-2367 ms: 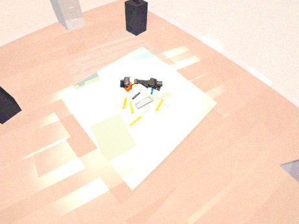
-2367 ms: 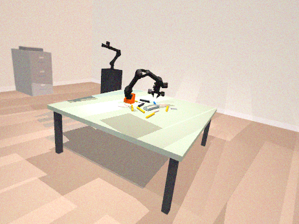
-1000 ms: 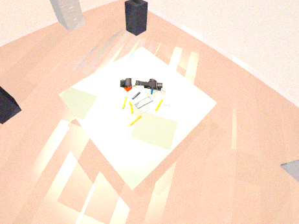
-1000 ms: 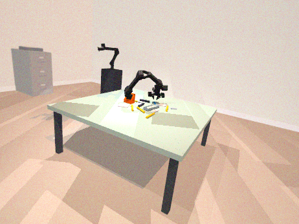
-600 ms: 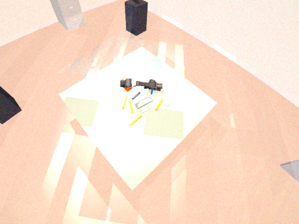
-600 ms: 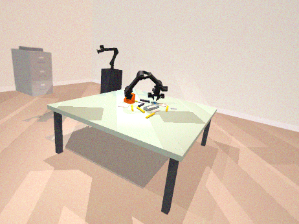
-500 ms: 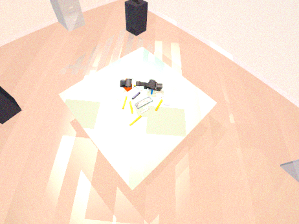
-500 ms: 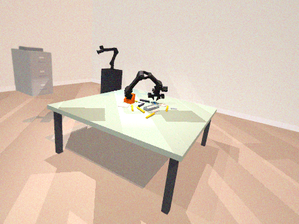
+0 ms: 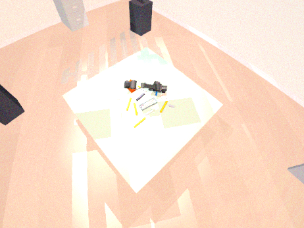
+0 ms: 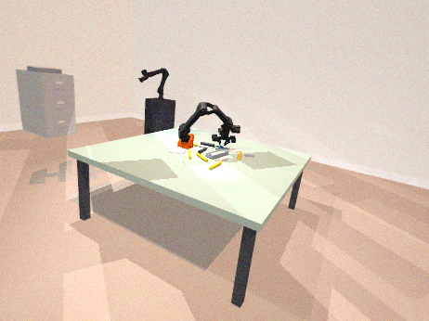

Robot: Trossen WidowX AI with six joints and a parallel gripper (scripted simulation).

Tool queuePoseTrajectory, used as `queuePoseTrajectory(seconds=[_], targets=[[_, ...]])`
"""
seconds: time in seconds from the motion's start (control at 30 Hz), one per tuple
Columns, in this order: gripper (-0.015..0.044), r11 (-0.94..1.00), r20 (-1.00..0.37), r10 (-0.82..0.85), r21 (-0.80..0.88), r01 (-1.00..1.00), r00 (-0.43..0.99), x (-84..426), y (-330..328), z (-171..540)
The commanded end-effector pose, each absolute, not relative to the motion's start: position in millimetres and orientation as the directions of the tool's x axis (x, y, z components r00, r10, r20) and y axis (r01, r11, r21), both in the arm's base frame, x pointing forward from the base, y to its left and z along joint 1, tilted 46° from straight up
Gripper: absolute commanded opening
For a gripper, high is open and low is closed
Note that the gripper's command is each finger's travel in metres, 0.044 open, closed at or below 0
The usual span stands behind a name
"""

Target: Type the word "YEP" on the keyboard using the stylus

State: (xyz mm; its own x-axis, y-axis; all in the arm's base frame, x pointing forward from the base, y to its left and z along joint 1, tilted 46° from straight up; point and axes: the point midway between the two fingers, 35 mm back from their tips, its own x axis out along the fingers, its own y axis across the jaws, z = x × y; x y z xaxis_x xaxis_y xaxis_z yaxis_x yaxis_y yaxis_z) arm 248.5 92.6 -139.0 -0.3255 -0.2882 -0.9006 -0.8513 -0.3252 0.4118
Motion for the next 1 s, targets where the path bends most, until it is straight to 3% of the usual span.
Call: queuePoseTrajectory(seconds=[0.0,0.53,0.7,0.97], targets=[[0.015,-0.33,-0.899,-0.293,0.413,-0.849,-0.324,248.2,89.5,-141.4],[0.015,-0.329,-0.899,-0.294,0.413,-0.849,-0.324,247.4,82.0,-148.8],[0.0019,-0.324,-0.9,-0.289,0.413,-0.851,-0.326,247.4,83.5,-147.8],[0.0,-0.324,-0.9,-0.289,0.413,-0.851,-0.326,247.4,83.5,-147.8]])
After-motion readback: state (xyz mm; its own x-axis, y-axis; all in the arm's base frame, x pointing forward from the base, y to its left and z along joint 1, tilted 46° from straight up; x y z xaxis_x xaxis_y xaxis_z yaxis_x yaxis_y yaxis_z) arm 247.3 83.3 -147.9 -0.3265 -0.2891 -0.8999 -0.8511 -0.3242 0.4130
